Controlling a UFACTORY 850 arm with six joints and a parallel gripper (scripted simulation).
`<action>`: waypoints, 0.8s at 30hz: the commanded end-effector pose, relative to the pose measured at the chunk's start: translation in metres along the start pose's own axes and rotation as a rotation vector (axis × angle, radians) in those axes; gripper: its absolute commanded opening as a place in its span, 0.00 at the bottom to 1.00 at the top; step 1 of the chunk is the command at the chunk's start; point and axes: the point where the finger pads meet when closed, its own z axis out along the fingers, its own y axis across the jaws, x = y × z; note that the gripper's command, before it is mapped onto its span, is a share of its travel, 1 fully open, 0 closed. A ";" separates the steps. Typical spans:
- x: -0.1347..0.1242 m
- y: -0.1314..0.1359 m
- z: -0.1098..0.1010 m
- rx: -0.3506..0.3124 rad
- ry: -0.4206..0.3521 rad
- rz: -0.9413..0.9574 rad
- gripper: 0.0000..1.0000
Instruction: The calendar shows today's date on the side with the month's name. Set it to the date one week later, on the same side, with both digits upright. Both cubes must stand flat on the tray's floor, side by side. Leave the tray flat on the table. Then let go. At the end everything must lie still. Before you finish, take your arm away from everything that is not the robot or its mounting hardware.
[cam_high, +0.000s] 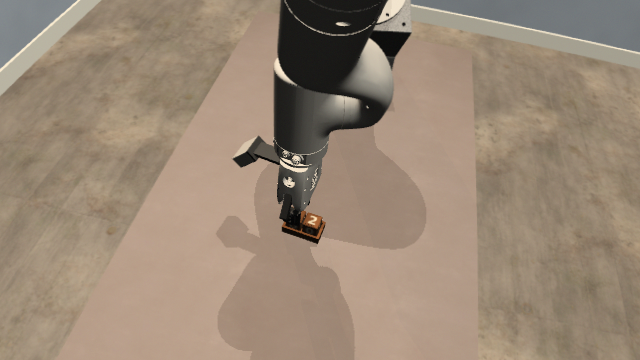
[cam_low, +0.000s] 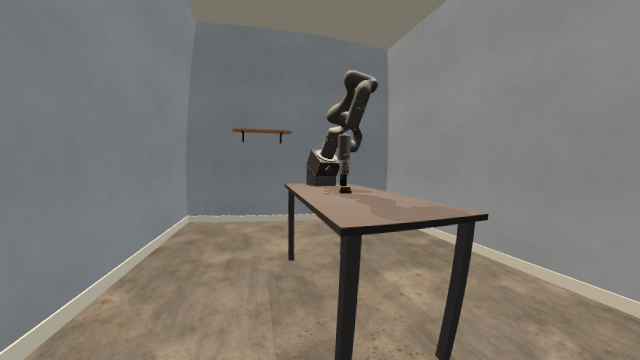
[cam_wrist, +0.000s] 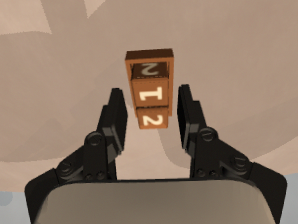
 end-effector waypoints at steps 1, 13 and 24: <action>0.000 0.000 0.000 0.001 0.000 0.000 0.47; 0.000 0.000 0.000 0.001 0.000 0.000 0.47; 0.000 0.000 0.002 0.001 0.000 0.000 0.47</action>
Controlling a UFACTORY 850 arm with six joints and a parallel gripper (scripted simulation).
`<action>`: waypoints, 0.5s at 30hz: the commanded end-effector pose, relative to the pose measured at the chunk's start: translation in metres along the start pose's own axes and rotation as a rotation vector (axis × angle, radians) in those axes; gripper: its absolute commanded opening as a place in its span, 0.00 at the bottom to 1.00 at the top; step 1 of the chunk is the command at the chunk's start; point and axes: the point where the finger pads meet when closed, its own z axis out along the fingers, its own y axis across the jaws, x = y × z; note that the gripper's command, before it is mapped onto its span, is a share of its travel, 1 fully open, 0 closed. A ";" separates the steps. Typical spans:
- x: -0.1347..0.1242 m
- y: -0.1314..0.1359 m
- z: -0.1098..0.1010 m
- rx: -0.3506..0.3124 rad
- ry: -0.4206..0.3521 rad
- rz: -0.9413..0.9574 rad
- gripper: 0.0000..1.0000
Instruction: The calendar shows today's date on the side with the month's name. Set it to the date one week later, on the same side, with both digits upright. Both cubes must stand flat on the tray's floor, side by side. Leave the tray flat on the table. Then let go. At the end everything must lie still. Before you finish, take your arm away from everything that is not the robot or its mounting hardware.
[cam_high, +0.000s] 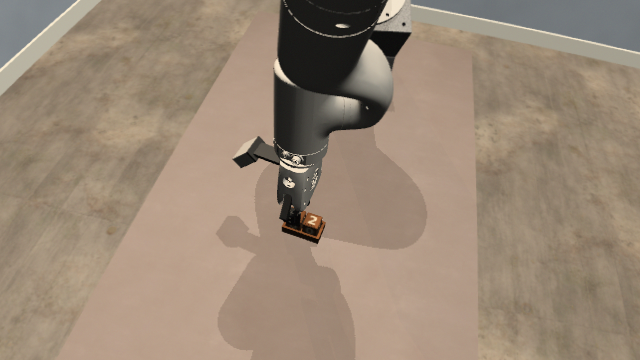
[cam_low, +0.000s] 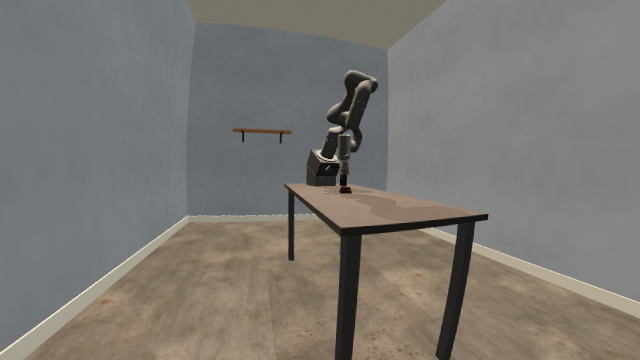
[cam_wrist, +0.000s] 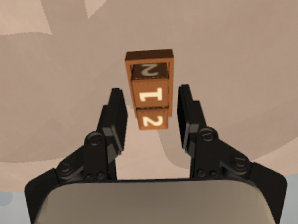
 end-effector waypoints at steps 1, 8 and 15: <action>0.000 0.000 0.002 0.001 0.000 0.000 0.47; 0.000 0.000 0.012 0.001 0.000 0.000 0.47; 0.000 0.000 0.021 0.001 0.000 0.000 0.47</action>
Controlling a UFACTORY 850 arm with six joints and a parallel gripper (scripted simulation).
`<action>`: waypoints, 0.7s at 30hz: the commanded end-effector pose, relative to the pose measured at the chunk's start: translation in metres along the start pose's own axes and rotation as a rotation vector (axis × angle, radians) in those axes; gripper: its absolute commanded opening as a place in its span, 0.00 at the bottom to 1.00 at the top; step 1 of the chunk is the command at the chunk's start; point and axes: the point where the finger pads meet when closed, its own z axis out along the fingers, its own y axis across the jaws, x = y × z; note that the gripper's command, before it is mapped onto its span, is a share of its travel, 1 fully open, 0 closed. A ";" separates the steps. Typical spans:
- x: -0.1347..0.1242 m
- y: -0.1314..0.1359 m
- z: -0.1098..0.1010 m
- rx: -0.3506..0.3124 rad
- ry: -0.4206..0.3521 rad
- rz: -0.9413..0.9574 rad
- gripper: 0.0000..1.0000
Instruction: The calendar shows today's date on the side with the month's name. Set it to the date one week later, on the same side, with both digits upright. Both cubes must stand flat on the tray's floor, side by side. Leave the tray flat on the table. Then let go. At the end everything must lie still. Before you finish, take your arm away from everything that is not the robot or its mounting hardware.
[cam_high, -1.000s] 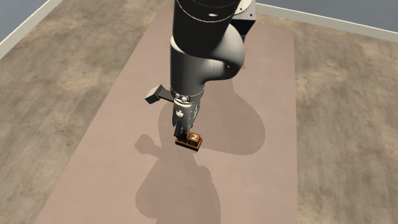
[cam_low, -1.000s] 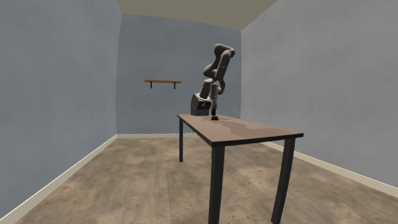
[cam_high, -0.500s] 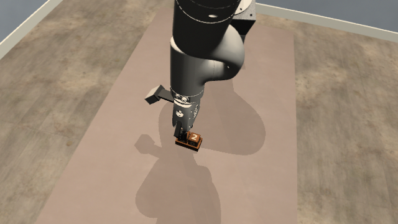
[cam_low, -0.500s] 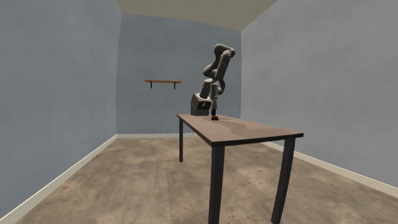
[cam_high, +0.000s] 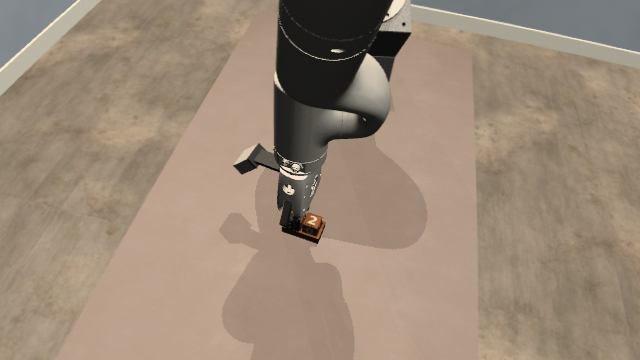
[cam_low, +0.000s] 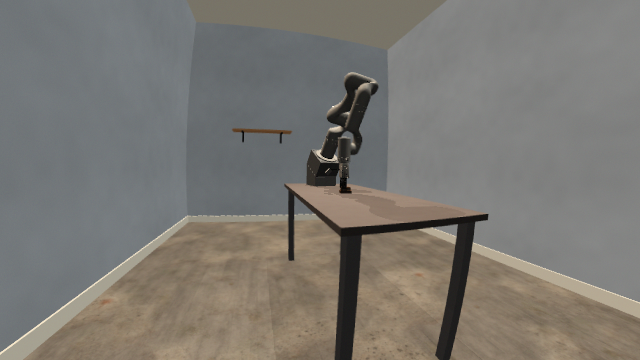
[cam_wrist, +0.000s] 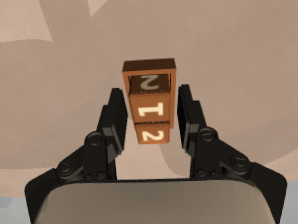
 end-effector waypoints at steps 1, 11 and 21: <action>0.000 0.000 0.003 0.001 0.000 0.000 0.47; 0.000 0.000 0.008 0.001 0.000 0.000 0.47; 0.000 0.000 0.008 0.001 0.000 0.000 0.47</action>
